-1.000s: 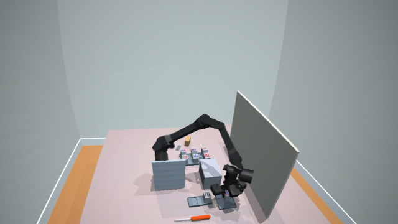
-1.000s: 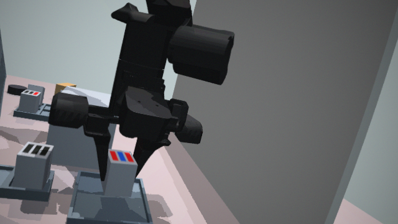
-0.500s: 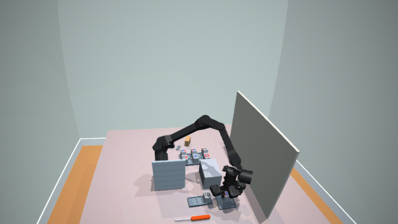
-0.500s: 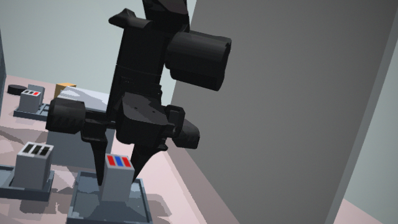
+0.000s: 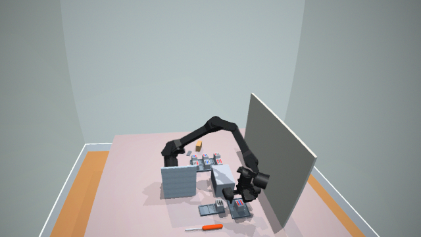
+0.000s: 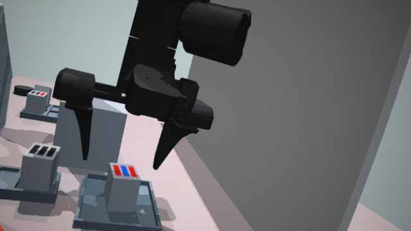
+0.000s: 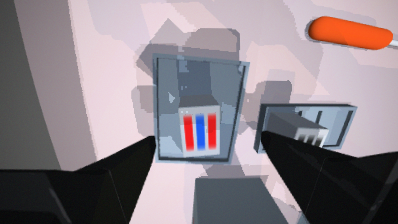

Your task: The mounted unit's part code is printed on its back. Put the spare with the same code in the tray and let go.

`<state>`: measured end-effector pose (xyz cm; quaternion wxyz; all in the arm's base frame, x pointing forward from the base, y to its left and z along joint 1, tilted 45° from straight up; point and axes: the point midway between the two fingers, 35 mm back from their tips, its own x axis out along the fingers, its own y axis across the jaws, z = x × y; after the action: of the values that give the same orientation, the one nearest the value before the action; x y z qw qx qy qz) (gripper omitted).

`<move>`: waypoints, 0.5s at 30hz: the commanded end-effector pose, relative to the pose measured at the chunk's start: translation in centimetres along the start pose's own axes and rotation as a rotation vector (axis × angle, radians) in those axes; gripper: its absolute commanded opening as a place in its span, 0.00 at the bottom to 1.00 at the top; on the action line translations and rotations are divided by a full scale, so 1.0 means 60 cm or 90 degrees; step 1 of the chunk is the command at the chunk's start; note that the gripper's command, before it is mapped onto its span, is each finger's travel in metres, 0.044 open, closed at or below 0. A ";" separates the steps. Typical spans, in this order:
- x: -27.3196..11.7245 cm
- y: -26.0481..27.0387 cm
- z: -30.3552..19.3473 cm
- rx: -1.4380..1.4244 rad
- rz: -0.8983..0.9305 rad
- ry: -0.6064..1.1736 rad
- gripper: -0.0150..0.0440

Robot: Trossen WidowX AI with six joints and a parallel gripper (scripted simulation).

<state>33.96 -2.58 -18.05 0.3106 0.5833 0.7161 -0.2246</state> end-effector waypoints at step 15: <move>-0.124 0.006 0.006 -0.004 0.031 -0.017 1.00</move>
<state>35.26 -7.85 -13.04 0.3269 0.5955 0.6995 -0.2219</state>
